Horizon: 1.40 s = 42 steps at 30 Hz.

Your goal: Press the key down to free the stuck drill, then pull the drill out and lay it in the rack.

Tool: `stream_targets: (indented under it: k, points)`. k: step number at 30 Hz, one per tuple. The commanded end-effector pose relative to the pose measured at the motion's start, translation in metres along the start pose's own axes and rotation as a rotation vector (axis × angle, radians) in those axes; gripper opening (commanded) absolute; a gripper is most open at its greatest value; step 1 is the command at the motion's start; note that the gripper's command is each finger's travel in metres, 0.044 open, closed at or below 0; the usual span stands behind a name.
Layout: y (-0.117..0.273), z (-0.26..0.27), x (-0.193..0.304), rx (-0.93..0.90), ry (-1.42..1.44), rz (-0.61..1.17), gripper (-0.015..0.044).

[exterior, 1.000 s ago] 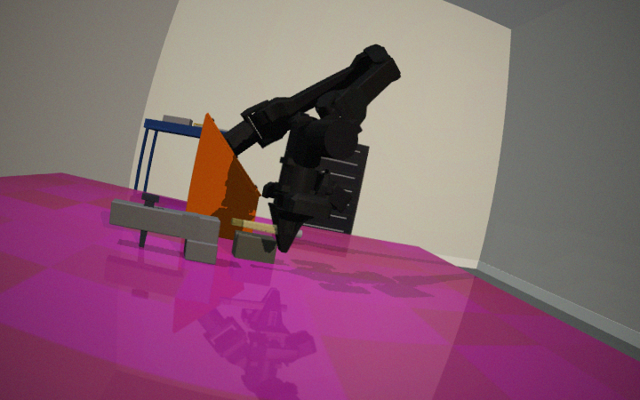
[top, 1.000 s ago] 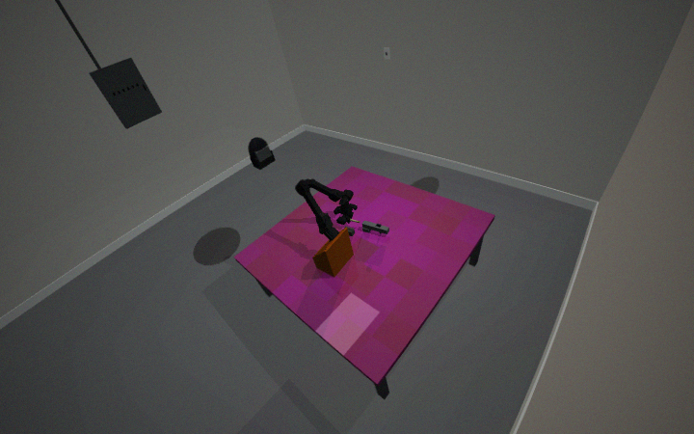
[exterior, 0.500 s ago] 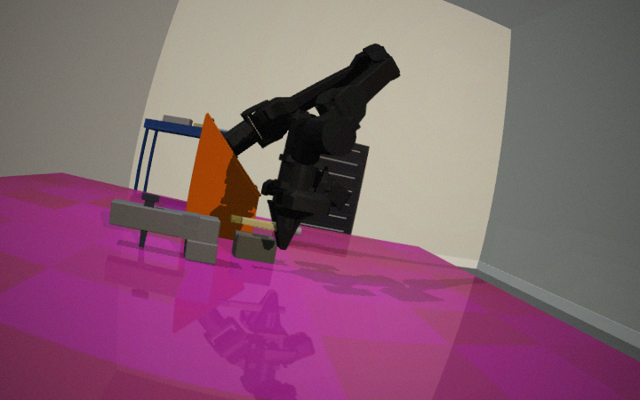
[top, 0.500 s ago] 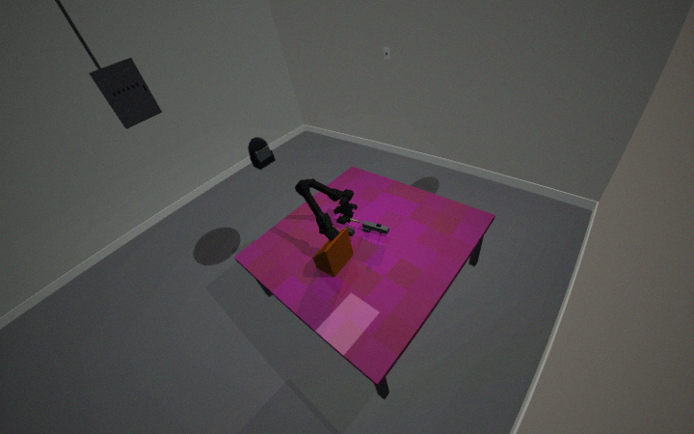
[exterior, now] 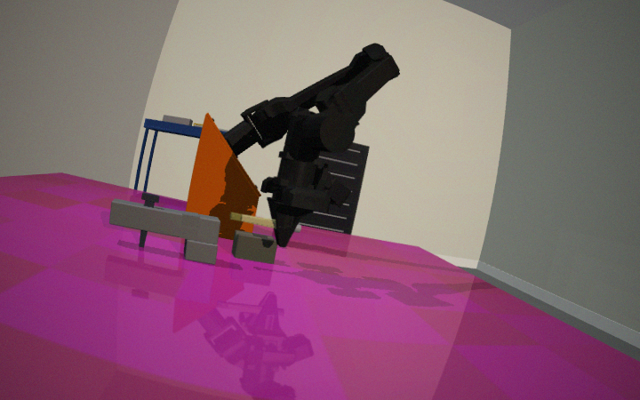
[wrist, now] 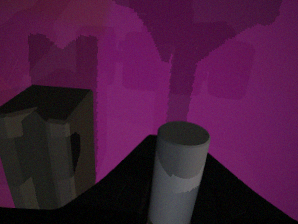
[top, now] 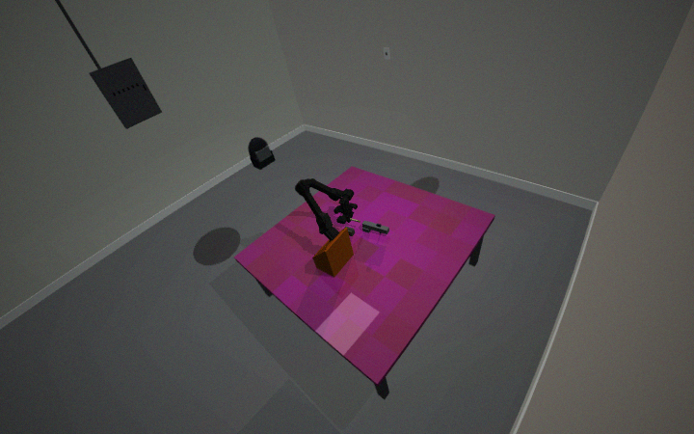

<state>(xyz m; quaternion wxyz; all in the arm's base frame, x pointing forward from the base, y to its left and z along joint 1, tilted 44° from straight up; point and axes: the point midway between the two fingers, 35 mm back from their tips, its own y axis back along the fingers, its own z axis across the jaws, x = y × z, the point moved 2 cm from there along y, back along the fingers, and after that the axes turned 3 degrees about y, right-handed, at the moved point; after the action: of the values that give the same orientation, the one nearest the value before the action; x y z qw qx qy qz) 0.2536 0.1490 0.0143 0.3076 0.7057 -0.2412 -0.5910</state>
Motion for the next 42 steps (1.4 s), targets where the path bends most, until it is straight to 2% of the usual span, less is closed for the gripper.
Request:
stream_targets:
  k: [1,42]
  points:
    - [0.003,-0.0012,-0.0006,0.006,0.005,-0.005,0.0]
    - [0.0127,-0.0038,-0.0003,0.007,0.005,-0.004,0.0]
